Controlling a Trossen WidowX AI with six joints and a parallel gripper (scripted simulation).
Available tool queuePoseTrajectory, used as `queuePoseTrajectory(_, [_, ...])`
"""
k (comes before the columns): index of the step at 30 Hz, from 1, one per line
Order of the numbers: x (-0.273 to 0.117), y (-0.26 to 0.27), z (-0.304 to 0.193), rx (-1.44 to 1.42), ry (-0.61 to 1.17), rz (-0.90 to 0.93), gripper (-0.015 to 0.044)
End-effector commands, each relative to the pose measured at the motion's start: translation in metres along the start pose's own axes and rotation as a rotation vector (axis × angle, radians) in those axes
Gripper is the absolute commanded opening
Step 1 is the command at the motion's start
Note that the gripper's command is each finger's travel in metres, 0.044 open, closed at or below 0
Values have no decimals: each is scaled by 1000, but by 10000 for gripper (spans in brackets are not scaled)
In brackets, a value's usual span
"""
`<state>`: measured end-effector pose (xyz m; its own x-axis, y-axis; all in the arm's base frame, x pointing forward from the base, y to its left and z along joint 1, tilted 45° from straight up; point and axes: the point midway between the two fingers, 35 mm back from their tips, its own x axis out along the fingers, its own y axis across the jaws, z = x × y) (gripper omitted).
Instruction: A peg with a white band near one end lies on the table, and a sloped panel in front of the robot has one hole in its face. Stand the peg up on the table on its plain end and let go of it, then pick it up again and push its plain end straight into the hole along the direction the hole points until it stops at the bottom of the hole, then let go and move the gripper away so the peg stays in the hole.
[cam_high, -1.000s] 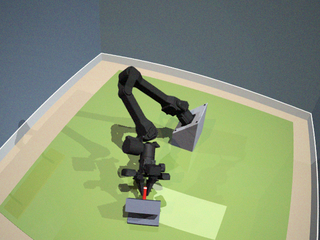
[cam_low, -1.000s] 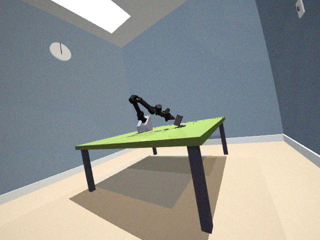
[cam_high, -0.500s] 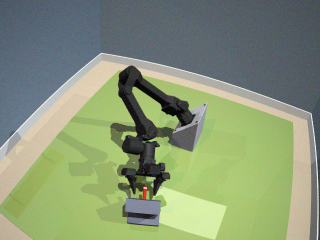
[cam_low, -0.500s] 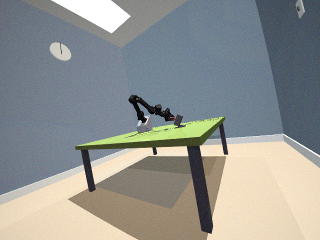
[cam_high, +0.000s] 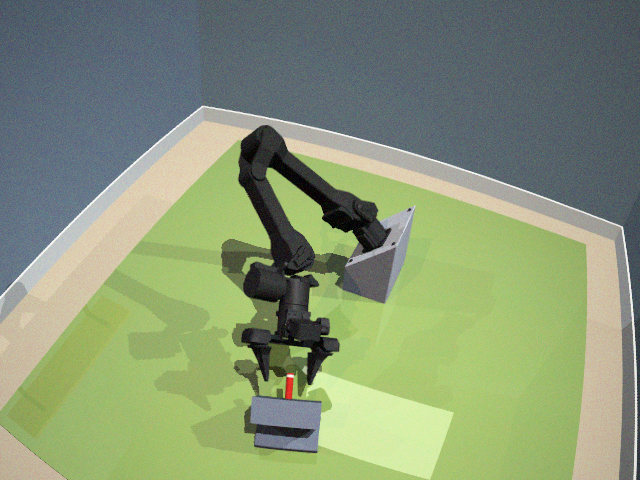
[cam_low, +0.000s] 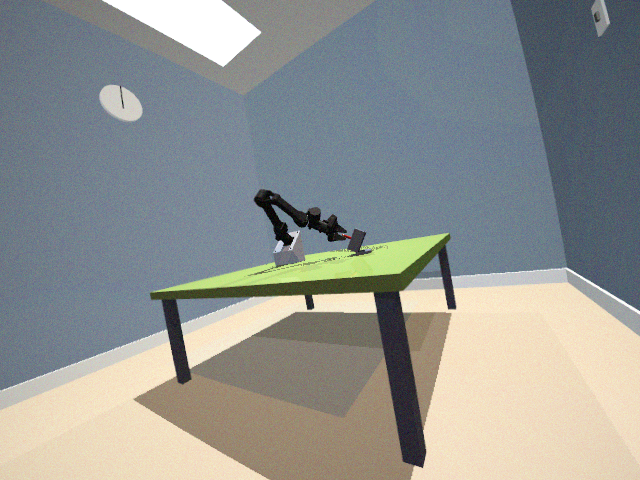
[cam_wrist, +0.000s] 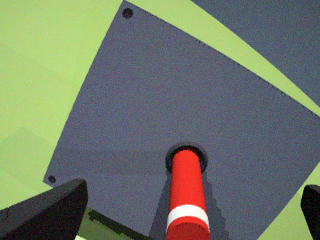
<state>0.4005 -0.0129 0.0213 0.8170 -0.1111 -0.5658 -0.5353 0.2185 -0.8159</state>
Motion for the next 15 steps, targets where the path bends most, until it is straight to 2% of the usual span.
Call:
queuePoseTrajectory(1, [-5,-1,1,1,1,-1,440])
queuePoseTrajectory(15, [-19,-3,1,0,-1,-2,440])
